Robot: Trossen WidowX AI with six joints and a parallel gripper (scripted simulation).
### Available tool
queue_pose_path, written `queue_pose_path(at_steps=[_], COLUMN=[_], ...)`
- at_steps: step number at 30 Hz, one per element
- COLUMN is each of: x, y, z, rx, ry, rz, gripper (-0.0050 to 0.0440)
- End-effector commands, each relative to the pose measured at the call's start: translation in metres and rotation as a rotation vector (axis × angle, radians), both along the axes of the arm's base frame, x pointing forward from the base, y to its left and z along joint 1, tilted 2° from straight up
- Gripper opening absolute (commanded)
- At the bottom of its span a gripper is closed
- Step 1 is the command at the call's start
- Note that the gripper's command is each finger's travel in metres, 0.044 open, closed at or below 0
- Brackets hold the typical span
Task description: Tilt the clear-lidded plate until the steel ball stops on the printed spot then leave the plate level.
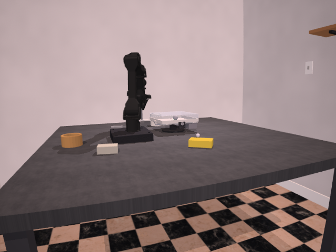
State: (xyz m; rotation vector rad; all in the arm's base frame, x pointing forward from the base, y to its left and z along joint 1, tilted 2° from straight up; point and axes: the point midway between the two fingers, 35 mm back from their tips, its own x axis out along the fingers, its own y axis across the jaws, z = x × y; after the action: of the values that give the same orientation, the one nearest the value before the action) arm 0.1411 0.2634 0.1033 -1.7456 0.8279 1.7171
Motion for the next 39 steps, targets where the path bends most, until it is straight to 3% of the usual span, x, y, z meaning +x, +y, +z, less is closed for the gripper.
queue_pose_path(at_steps=[1, 16, 25, 39], x=[-0.0005, 0.0008, 0.0008, 0.0009], y=[-0.0021, -0.0006, -0.0006, -0.0004], z=[0.001, 0.0001, 0.0001, 0.0051], rx=[-0.001, -0.001, -0.001, 0.017], ry=[-0.003, -0.003, -0.003, 0.016], rz=[0.005, 0.005, 0.005, 0.004], gripper=[0.015, 0.015, 0.03, 0.03])
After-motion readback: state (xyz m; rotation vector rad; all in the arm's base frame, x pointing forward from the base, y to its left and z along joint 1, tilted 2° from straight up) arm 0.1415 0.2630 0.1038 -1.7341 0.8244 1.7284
